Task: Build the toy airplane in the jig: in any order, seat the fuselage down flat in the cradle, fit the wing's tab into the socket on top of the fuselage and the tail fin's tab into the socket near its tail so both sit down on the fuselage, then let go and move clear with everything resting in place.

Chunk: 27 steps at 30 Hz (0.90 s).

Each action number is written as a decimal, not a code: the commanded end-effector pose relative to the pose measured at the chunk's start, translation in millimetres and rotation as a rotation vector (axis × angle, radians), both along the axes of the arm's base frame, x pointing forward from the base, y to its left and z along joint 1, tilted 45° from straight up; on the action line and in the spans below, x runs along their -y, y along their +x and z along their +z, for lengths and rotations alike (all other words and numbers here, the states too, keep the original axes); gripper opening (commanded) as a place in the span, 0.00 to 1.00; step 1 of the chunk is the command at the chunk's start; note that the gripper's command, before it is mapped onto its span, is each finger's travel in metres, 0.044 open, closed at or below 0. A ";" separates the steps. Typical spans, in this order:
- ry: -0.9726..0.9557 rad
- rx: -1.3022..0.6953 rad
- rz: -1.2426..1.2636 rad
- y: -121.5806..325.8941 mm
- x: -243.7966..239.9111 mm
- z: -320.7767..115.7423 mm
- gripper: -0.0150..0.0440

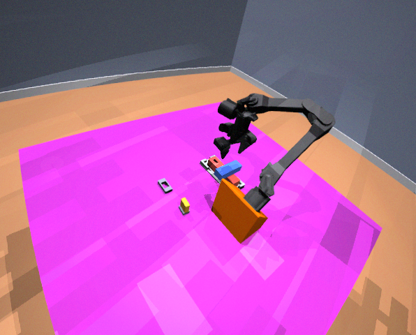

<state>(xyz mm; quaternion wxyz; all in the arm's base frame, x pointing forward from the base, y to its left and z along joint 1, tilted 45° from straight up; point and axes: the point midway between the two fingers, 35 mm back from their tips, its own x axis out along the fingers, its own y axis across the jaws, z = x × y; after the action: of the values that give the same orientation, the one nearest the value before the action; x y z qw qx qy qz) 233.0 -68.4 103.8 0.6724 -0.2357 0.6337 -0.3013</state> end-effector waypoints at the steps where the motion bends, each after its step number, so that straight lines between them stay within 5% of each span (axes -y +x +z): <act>1: 0.024 -0.045 0.038 2.2 -18.2 -17.9 1.00; 16: 0.038 -0.022 0.009 -34.7 -170.1 -162.7 1.00; 27: 0.009 0.005 -0.005 -48.5 -163.0 -203.2 1.00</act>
<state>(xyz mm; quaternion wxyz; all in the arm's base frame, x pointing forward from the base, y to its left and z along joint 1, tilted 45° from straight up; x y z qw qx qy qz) 186.6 112.0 -81.9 0.6797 -0.2266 0.6329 -0.2934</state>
